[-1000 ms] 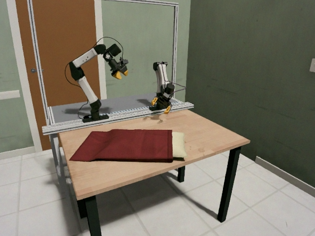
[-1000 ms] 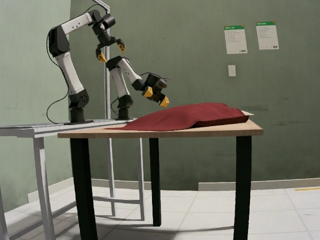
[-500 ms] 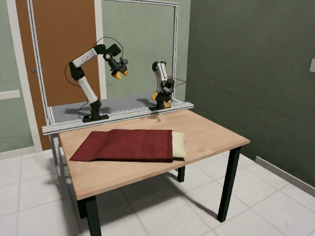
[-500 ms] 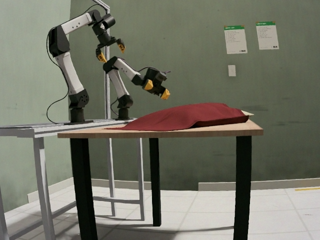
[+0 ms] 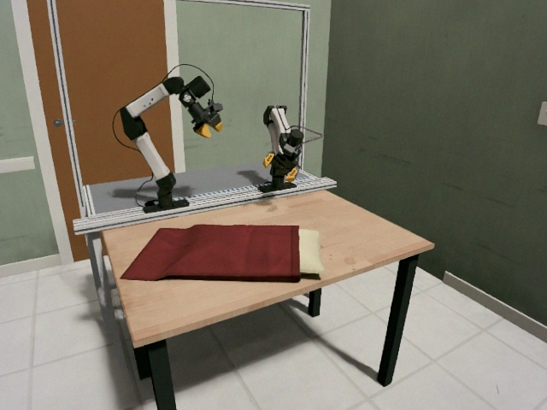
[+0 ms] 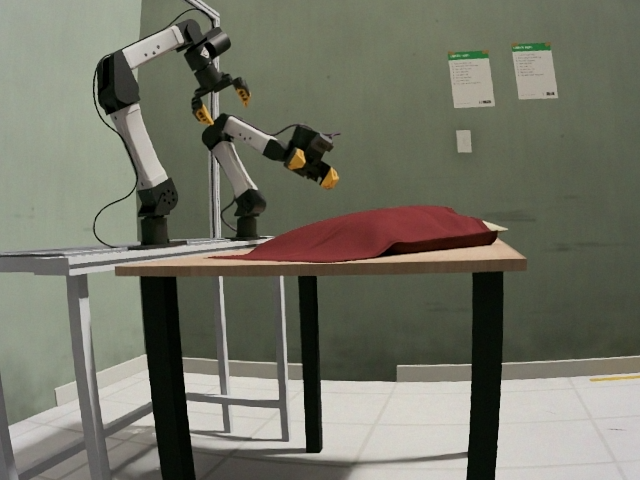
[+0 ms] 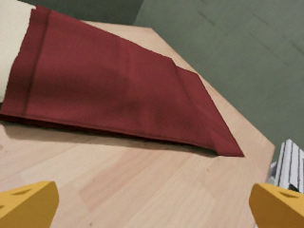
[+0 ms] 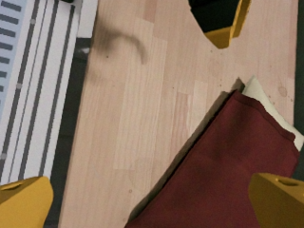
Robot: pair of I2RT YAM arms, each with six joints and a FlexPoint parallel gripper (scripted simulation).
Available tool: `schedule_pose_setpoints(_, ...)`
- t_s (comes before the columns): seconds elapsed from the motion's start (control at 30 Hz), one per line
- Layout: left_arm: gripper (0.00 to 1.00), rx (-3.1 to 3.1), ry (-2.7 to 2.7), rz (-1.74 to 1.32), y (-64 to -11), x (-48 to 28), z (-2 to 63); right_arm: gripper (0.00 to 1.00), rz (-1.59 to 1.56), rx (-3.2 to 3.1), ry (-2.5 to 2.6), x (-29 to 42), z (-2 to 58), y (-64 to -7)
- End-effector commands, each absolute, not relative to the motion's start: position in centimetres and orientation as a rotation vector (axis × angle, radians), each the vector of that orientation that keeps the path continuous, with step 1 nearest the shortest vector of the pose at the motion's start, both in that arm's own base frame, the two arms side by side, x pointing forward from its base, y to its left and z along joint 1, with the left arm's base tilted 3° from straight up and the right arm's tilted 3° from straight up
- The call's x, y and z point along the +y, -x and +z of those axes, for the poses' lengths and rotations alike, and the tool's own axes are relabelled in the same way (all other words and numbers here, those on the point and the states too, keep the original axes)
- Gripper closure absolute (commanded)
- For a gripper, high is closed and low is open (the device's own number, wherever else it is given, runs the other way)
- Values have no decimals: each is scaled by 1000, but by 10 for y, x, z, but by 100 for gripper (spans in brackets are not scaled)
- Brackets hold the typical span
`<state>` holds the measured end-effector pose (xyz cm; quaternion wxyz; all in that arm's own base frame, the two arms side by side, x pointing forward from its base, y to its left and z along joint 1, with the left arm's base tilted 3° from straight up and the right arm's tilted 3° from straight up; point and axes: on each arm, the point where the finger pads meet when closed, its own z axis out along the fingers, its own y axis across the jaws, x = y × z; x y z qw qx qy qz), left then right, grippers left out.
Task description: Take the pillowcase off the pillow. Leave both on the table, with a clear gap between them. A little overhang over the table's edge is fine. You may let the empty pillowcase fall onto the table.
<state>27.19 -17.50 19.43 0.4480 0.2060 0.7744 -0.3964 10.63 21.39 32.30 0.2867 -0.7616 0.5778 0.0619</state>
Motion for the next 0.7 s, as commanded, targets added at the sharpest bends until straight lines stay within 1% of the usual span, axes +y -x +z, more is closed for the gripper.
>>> schedule_pose_setpoints(0.0,0,1945,-508,-989,-267,-177,204,0,170,1536,2028,214,326,-106)
schedule_pose_setpoints(0.23,0,1966,-506,-992,-267,-178,207,0,170,1536,2028,214,326,-106)
schedule_pose_setpoints(0.27,0,1945,-509,-988,-266,-177,217,0,170,1536,2028,214,326,-106)
schedule_pose_setpoints(0.67,0,1953,-504,-989,-265,-177,245,0,170,1536,2028,214,326,-106)
